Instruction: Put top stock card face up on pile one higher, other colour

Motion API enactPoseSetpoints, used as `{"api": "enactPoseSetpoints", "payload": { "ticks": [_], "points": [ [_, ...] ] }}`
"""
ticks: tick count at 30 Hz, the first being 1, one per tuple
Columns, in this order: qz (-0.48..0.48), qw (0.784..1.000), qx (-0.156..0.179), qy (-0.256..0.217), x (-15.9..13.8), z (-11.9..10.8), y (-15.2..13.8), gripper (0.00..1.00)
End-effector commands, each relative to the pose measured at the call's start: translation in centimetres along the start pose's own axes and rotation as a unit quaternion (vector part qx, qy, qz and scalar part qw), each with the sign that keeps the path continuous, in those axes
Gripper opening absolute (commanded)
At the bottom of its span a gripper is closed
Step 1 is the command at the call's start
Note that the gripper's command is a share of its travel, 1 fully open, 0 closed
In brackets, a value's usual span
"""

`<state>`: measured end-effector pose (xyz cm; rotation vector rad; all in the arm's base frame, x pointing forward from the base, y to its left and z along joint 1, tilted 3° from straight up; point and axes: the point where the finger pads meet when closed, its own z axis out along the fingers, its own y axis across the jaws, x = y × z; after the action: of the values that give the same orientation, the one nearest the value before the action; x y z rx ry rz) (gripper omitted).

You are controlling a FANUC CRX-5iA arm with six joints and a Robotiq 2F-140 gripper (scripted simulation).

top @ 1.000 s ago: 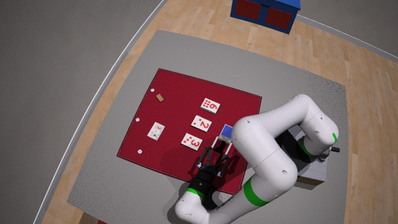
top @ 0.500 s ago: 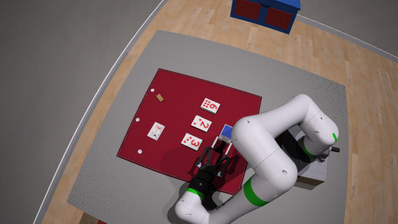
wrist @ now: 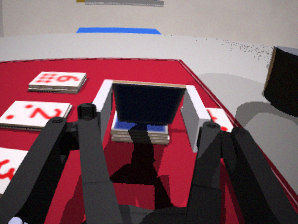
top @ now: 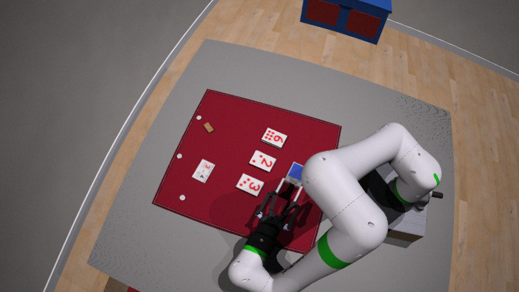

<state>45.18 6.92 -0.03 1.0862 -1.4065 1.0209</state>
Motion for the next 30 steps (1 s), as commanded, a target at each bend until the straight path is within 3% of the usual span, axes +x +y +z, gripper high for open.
{"api": "enactPoseSetpoints", "payload": {
  "ticks": [1,30],
  "points": [
    [0.0,1.0,0.0,0.0,-0.01,-0.01,-0.01,0.43],
    [0.0,1.0,0.0,0.0,-0.07,0.0,-0.01,0.43]
  ]
}}
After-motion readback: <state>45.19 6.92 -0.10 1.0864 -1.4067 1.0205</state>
